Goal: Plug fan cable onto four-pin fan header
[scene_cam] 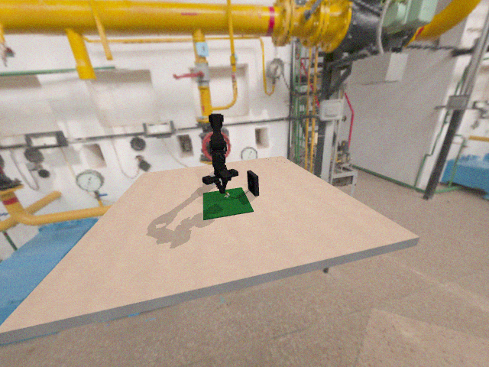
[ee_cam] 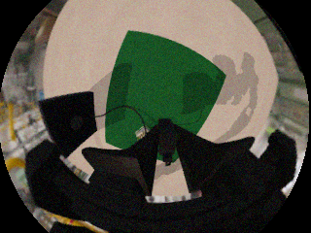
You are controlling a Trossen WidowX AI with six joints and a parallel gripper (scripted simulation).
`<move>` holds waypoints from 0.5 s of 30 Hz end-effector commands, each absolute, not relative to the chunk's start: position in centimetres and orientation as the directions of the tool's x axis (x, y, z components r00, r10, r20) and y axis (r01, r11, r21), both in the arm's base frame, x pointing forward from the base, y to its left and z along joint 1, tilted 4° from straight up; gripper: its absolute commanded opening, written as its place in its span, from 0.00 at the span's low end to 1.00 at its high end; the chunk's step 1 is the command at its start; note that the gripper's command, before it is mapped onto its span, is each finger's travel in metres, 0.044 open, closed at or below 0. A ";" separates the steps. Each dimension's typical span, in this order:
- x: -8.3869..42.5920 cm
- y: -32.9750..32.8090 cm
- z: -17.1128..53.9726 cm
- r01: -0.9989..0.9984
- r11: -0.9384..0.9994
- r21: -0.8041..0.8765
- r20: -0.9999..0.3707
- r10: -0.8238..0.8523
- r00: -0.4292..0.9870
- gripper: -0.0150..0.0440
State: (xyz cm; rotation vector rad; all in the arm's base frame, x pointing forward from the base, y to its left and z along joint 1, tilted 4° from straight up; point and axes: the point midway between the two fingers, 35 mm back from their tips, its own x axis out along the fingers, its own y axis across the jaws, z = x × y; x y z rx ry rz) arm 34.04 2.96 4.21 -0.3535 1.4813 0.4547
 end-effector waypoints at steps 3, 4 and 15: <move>32.5 3.5 4.4 -0.304 0.951 0.058 -0.997 0.073 0.037 0.25; 32.3 3.5 4.3 -0.271 0.961 0.060 -0.997 0.073 0.037 0.25; 29.5 4.3 4.1 0.104 0.992 0.077 -0.997 0.074 0.035 0.25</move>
